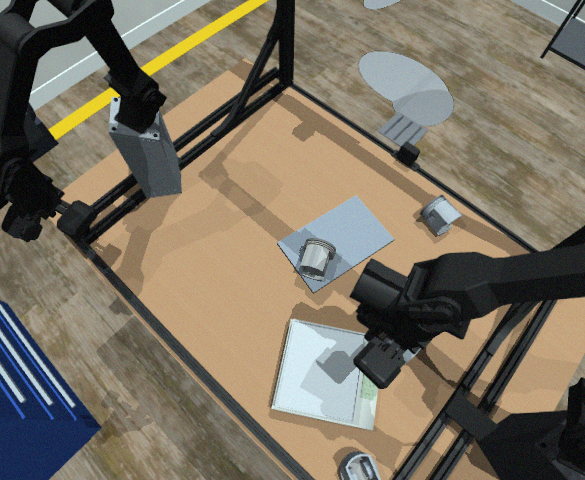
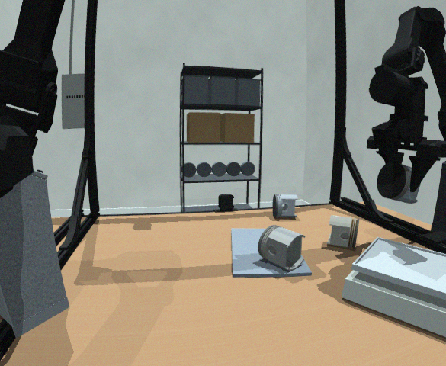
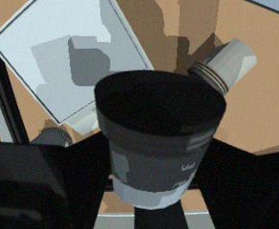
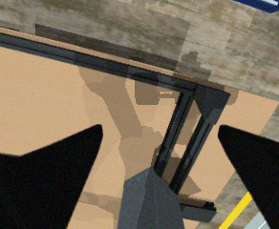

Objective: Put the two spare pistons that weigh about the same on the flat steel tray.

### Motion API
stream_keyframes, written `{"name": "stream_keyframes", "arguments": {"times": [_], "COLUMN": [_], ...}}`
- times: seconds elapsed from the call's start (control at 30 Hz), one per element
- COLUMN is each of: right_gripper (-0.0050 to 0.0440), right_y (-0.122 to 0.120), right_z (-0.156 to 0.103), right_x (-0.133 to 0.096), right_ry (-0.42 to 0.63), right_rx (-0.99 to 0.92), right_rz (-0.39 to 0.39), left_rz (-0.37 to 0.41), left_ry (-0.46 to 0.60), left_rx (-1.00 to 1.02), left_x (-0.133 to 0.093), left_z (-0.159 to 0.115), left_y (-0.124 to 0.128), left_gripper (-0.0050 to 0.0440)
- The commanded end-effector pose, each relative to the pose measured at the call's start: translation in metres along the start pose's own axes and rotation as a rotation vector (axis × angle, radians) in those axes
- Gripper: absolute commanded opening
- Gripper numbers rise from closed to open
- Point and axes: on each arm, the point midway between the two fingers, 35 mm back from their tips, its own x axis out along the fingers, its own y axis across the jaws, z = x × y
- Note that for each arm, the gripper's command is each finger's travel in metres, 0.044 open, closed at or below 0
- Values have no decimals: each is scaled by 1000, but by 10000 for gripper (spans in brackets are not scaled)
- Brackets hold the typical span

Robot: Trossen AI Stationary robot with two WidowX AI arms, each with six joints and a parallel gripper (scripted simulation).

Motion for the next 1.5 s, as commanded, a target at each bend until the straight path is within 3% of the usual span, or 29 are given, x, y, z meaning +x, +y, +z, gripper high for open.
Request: {"name": "stream_keyframes", "arguments": {"times": [0.0,0.3,1.47], "right_gripper": [440,440,440], "right_y": [0,0,0], "right_z": [0,0,0], "right_x": [0,0,0], "right_ry": [1,1,1], "right_rx": [0,0,0], "right_rz": [1,1,1], "left_rz": [1,2,2], "left_ry": [-8,-8,-8], "left_rx": [94,317,317], "left_x": [-2,-2,-2], "left_z": [14,43,143], "left_y": [-13,-47,-165], "left_gripper": [158,158,158]}}
